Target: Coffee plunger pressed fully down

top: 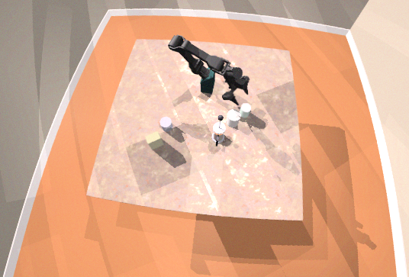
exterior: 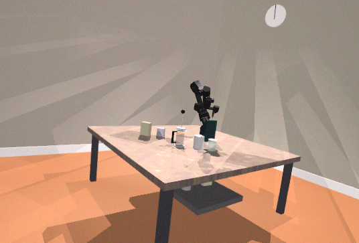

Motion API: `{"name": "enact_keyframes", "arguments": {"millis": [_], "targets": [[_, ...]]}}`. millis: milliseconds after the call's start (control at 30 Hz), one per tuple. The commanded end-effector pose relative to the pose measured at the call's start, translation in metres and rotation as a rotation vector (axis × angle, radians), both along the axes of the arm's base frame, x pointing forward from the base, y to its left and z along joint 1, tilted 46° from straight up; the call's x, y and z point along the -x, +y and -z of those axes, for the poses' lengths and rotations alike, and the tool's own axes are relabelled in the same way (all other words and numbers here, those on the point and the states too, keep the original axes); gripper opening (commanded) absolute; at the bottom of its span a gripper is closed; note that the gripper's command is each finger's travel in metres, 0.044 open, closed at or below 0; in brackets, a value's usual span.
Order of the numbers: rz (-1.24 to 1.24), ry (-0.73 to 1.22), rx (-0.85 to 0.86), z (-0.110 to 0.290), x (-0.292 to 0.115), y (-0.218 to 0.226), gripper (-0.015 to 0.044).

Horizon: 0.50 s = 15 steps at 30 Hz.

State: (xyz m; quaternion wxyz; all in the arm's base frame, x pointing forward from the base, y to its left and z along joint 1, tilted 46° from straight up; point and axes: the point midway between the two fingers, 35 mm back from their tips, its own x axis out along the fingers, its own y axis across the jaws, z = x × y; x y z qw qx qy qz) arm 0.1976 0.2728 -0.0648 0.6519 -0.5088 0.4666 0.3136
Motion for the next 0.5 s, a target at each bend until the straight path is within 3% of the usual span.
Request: {"name": "enact_keyframes", "arguments": {"millis": [0, 233, 467], "targets": [[0.113, -0.257, -0.104, -0.053, -0.049, 0.008, 0.044], [0.321, -0.603, -0.237, -0.138, -0.101, -0.004, 0.044], [0.327, -0.611, -0.241, -0.113, -0.105, -0.028, 0.044]]}}
